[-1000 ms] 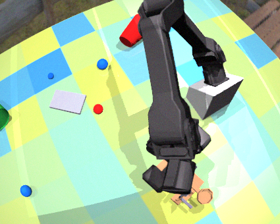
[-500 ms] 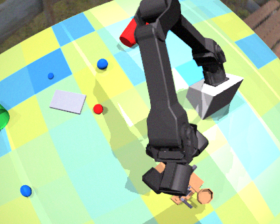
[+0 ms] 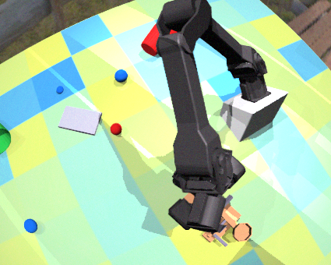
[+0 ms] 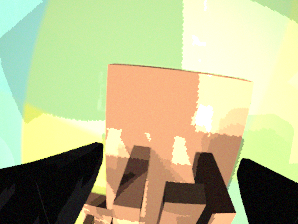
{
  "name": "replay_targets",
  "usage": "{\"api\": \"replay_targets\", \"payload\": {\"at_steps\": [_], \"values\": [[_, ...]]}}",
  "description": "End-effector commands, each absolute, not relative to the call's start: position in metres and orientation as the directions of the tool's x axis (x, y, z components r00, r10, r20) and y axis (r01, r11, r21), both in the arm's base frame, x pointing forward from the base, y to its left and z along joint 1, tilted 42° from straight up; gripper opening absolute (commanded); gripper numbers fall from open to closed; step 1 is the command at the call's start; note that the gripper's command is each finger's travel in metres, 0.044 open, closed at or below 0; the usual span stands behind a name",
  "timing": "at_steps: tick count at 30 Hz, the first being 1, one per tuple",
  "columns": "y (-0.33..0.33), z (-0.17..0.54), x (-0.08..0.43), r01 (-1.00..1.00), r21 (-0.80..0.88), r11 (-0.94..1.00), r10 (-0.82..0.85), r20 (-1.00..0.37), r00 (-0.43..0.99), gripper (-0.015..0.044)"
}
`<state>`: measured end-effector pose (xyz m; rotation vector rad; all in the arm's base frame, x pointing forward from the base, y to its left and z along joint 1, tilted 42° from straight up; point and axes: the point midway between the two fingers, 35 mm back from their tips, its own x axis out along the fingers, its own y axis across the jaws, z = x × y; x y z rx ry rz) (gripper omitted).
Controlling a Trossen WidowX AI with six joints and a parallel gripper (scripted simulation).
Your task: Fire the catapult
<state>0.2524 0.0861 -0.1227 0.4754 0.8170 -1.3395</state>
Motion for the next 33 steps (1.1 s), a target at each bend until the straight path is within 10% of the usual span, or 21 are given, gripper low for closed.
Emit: {"api": "replay_targets", "payload": {"at_steps": [1, 15, 33], "values": [[0.086, -0.123, 0.253, 0.970, -0.145, 0.197, -0.660, -0.751, 0.022, 0.0256], [0.113, -0.094, 0.252, 0.969, -0.147, 0.196, -0.659, -0.752, 0.019, 0.0000], [0.120, -0.087, 0.252, 0.801, -0.383, 0.460, -0.661, -0.751, 0.020, 0.0000]]}}
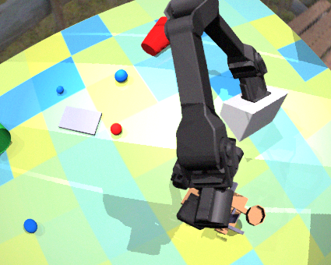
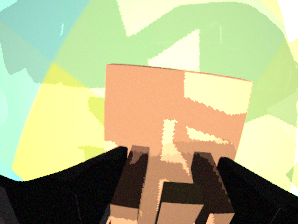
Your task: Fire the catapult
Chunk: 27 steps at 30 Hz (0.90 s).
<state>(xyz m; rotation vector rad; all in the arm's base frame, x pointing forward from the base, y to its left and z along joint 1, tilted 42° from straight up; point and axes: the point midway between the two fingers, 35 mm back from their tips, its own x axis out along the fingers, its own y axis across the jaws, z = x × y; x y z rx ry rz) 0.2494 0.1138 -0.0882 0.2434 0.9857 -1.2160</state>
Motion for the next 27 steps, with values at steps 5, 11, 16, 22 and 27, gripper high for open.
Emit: {"api": "replay_targets", "payload": {"at_steps": [5, 11, 16, 22, 27], "values": [[0.120, -0.087, 0.255, 0.686, -0.470, 0.555, -0.661, -0.750, 0.021, 0.0000], [0.122, -0.090, 0.260, 0.522, -0.556, 0.647, -0.661, -0.750, 0.023, 0.0000], [0.127, -0.094, 0.268, 0.374, -0.607, 0.701, -0.662, -0.749, 0.024, 0.0000], [0.130, -0.096, 0.270, 0.352, -0.613, 0.707, -0.662, -0.749, 0.024, 0.0000], [0.130, -0.099, 0.271, 0.352, -0.613, 0.707, -0.662, -0.750, 0.024, 0.0000]]}}
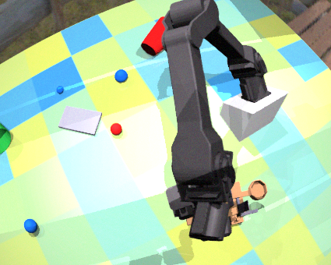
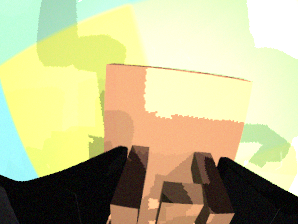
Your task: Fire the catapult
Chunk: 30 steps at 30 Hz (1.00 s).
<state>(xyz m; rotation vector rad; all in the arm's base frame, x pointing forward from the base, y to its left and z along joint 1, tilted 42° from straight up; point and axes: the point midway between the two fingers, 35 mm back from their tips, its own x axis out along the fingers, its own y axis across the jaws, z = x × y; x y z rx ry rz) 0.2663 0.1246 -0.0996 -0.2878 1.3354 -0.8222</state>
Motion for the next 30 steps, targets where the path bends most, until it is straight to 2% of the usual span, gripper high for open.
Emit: {"api": "replay_targets", "payload": {"at_steps": [1, 30], "values": [[0.130, -0.099, 0.271, 0.352, -0.613, 0.707, -0.662, -0.750, 0.024, 0.0000], [0.101, -0.131, 0.272, 0.359, -0.616, 0.701, -0.665, -0.747, 0.016, 0.0000]]}}
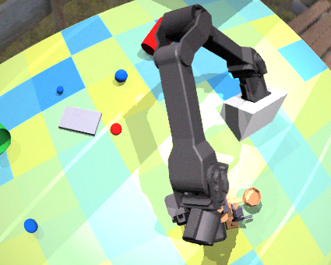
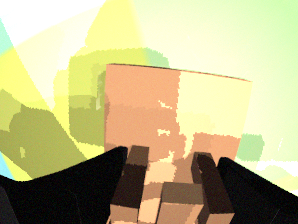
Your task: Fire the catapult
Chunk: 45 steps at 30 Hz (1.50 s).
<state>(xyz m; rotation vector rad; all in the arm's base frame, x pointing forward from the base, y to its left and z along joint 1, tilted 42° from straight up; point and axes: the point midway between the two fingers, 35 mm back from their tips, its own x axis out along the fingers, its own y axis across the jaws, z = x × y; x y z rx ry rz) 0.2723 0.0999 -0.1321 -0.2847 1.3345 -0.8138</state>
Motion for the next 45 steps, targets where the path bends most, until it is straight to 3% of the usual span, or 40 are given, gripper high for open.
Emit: {"api": "replay_targets", "payload": {"at_steps": [1, 5, 22, 28, 45], "values": [[0.101, -0.131, 0.272, 0.359, -0.616, 0.701, -0.665, -0.747, 0.016, 0.0000], [0.101, -0.131, 0.272, 0.359, -0.616, 0.701, -0.665, -0.747, 0.016, 0.0000], [0.118, -0.115, 0.274, 0.358, -0.615, 0.703, -0.663, -0.748, 0.016, 0.0440], [0.167, -0.057, 0.270, 0.357, -0.616, 0.702, -0.663, -0.748, 0.013, 0.0440], [0.140, -0.088, 0.270, 0.348, -0.614, 0.709, -0.661, -0.750, 0.024, 0.0440]]}}
